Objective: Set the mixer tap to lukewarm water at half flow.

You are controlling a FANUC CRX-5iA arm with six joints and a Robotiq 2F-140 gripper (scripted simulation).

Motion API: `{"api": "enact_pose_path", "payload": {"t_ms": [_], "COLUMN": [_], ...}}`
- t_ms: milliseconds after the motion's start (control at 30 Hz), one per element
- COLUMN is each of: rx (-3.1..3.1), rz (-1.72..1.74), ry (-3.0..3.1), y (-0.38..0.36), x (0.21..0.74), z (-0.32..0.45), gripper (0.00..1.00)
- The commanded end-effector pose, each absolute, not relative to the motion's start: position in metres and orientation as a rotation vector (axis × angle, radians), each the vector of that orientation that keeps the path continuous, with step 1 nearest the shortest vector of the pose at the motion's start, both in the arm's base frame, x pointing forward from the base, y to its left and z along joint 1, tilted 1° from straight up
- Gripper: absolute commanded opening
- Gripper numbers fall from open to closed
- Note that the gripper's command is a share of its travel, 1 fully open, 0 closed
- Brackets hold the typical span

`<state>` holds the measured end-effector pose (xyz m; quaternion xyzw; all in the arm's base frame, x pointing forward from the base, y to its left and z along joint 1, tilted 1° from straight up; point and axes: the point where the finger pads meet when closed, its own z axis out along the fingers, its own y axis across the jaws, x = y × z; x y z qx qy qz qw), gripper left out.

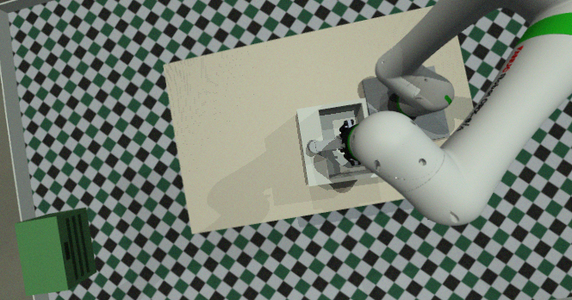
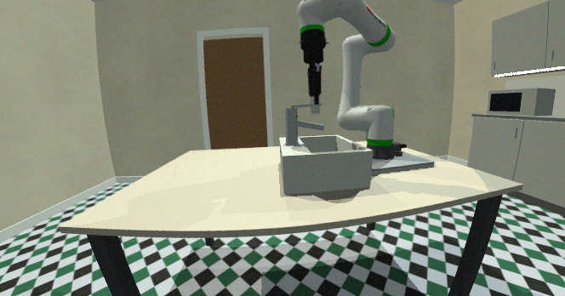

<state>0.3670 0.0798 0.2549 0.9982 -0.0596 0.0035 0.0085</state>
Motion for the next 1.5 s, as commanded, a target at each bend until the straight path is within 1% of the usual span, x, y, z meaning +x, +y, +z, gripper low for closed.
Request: {"api": "enact_pose_path", "payload": {"t_ms": [0,767,800,1467], "rx": [3.119,3.119,3.119,3.119], "rz": [0.012,0.012,0.012,0.012], "ry": [-0.186,-0.186,-0.186,-0.186], "y": [0.0798,0.0798,0.0798,0.0798], "x": [0.3672,0.3672,0.3672,0.3672], "z": [0.2551,0.2551,0.2551,0.2551], "gripper": [0.00,0.00,0.43,0.43]}}
